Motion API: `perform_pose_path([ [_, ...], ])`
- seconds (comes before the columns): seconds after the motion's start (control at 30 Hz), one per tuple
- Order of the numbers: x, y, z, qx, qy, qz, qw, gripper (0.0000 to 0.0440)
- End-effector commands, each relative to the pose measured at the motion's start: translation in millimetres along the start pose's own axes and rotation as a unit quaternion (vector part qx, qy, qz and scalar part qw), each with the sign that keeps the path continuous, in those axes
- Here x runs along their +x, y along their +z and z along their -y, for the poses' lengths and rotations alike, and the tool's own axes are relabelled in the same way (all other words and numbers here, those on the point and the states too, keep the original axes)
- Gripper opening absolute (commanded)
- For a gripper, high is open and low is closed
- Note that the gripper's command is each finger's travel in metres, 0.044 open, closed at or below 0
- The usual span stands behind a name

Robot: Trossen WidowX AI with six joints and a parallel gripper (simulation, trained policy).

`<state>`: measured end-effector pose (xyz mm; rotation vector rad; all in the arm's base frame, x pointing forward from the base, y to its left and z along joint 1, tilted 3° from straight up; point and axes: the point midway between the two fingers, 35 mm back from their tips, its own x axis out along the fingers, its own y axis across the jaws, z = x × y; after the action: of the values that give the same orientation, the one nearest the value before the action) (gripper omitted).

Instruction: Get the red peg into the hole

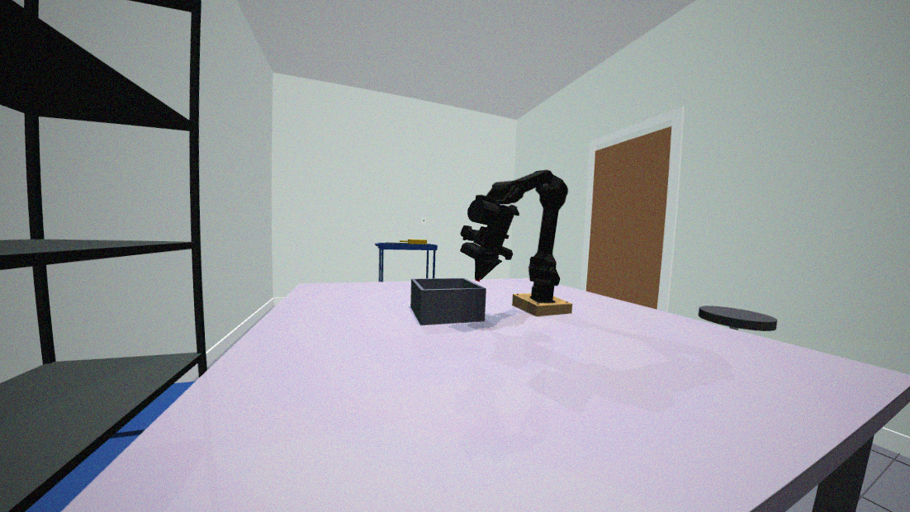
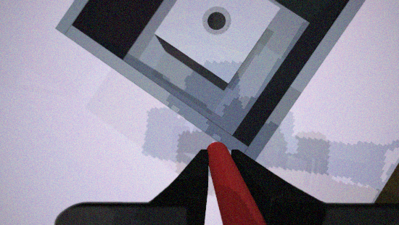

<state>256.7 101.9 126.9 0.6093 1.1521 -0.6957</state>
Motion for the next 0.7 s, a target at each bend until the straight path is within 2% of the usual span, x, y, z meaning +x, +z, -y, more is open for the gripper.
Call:
perform_pose_path([
  [0.0, 4.2, 23.5, -3.2, 0.018, -0.002, 0.015, 1.000, 0.0000],
  [0.33, 29.0, 68.7, -3.2, 0.032, -0.011, 0.027, 0.999, 0.0000],
  [0.67, 60.3, 96.7, 0.1, 0.006, -0.016, 0.010, 1.000, 0.0001],
])
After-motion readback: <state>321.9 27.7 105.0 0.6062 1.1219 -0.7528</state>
